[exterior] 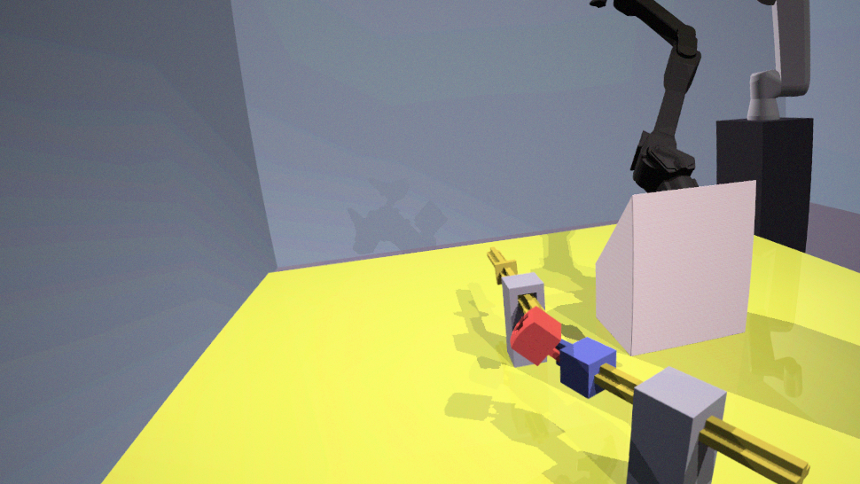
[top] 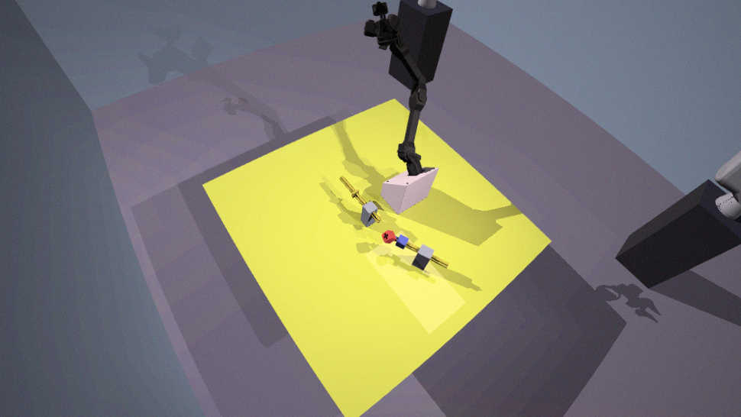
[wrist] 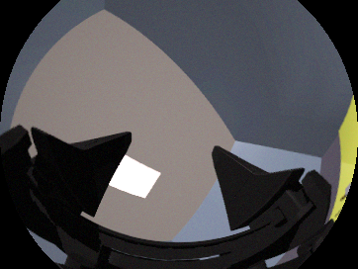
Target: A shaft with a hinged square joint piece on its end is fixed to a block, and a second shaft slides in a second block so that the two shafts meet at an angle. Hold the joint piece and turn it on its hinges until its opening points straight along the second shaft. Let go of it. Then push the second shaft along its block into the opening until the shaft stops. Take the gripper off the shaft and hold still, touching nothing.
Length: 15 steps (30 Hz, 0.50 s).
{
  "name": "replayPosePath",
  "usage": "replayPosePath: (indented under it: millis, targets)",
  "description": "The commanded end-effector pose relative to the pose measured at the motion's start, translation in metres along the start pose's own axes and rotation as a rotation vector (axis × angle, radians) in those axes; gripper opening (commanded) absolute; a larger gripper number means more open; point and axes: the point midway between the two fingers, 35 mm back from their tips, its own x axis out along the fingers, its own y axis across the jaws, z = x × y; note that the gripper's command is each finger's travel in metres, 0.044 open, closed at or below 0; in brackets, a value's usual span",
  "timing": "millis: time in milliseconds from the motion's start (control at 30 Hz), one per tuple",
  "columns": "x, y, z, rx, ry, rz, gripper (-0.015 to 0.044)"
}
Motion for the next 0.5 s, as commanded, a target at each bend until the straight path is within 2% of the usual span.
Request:
replayPosePath:
  millis: [0, 167, 467]
  targets:
    - [0.0, 0.0, 0.0, 0.0, 0.0, 0.0, 0.0426]
    - [0.004, -0.004, 0.012, 0.018, -0.011, -0.008, 0.044]
    - [0.032, -0.038, 0.079, 0.081, -0.085, -0.067, 0.044]
